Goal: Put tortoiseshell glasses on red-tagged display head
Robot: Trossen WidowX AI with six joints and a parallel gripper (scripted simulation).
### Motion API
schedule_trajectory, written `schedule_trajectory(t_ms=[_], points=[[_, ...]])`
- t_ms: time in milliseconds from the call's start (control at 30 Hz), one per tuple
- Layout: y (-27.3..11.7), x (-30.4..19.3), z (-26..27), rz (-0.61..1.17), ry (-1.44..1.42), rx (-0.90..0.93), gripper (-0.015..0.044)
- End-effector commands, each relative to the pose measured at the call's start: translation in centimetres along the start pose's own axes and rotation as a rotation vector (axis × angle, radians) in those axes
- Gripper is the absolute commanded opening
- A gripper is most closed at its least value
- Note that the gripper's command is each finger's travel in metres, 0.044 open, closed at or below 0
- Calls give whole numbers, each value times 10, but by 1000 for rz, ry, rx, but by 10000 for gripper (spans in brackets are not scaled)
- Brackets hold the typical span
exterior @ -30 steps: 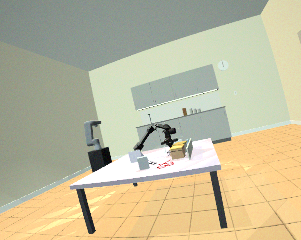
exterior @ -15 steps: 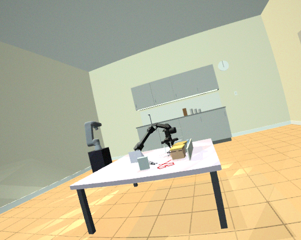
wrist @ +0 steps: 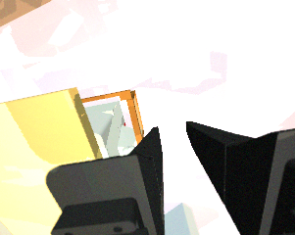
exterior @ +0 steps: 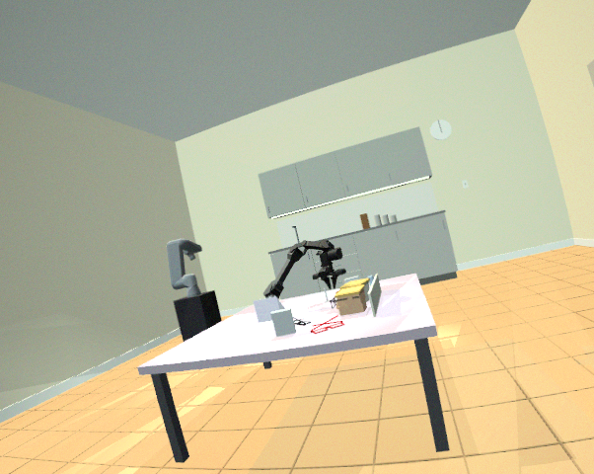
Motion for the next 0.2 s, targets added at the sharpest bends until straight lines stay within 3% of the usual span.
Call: schedule_trajectory(t_ms=[0, 167], points=[[-2, 1, -8, -5, -10, 3, 107], [-11, 4, -26, -5, -9, 2, 107]])
Point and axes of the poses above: the point midway between the two fingers, 35 mm back from their tips, its own y axis out along the fingers, its own z axis across the jaws, x = y × z, the point moved 9 cm from there along -y, back along the fingers, and after that the axes turned 7 degrees about y, right-handed, at the moved point
